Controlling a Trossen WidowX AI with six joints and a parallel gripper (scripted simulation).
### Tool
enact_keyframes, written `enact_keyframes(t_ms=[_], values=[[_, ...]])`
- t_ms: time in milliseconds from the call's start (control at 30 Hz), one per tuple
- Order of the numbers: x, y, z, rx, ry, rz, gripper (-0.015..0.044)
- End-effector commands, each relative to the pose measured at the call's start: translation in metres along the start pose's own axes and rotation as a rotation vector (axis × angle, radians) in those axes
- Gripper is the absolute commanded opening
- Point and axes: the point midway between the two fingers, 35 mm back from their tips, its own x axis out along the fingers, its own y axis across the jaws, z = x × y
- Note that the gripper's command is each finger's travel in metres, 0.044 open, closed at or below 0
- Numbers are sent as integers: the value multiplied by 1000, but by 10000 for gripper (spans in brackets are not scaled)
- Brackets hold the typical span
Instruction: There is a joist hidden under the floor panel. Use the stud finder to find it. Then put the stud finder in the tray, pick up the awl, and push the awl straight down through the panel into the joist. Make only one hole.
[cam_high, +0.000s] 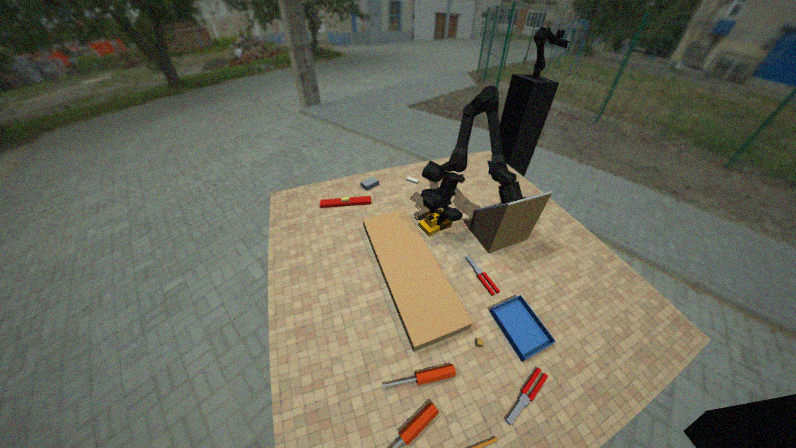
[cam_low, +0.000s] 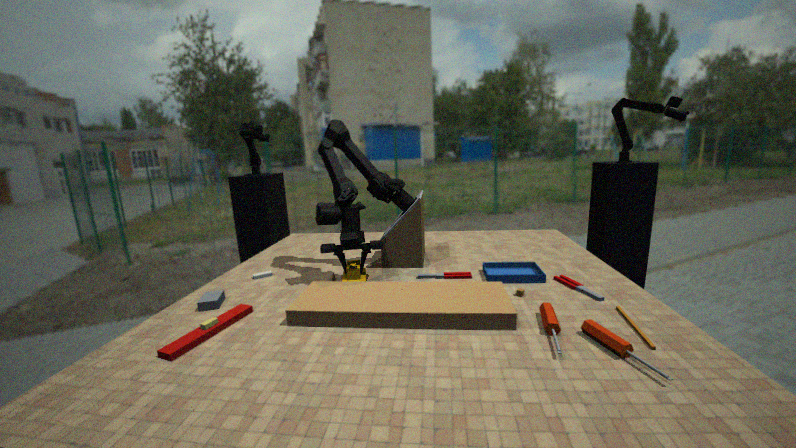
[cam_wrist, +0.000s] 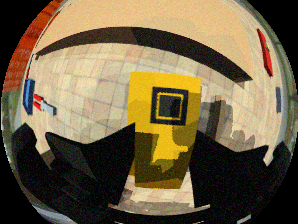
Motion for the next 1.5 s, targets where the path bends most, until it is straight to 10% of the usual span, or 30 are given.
enact_keyframes(t_ms=[0,267,1467], values=[[0,0,0,-4,-2,1,175],[-15,-1,10,-1,-3,8,0],[-97,-33,73,64,-4,-13,0]])
